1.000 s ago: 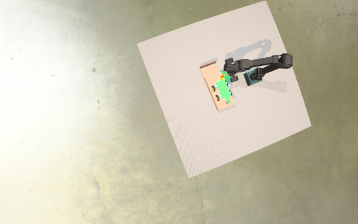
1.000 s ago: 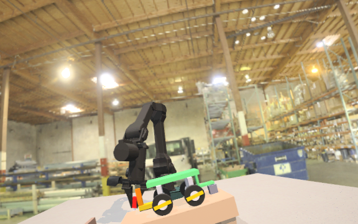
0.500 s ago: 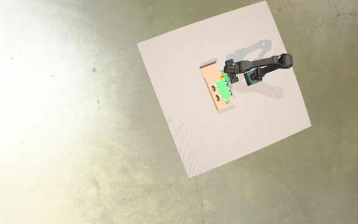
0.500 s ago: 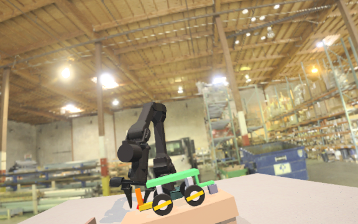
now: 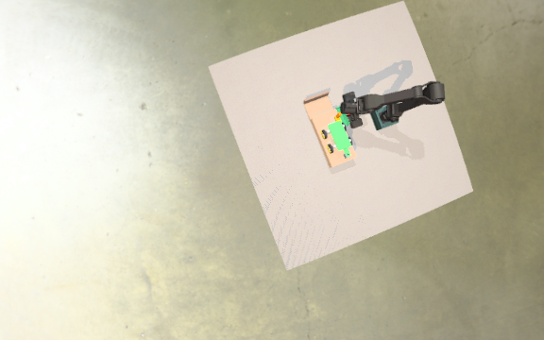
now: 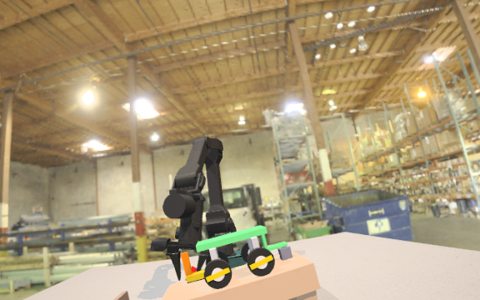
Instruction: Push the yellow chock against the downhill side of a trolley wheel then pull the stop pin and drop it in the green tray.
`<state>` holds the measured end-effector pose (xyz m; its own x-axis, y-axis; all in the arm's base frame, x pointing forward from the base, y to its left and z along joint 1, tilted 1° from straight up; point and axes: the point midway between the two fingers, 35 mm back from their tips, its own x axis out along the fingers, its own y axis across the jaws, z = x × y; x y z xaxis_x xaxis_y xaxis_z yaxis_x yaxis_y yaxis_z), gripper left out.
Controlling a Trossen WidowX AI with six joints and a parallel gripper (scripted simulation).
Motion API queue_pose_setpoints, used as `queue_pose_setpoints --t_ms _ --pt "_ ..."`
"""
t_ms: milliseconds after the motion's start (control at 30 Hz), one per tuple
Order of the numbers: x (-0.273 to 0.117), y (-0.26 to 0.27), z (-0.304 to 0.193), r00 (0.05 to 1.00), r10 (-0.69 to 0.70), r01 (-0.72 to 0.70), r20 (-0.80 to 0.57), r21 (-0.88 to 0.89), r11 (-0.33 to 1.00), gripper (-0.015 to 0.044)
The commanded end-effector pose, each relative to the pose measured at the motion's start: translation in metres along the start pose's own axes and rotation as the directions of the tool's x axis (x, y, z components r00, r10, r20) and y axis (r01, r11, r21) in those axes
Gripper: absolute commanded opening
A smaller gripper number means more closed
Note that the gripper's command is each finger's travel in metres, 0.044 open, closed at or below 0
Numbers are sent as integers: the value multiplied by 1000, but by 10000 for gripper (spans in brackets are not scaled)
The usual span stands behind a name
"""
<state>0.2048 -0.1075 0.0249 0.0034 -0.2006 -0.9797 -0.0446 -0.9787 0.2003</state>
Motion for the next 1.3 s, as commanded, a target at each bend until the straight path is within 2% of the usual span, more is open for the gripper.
queue_pose_setpoints --t_ms 0,1267 --pt "1 -3 0 1000 3 -3 1 3 1000 190" --pt "11 -24 0 1000 2 -2 1 3 1000 190"
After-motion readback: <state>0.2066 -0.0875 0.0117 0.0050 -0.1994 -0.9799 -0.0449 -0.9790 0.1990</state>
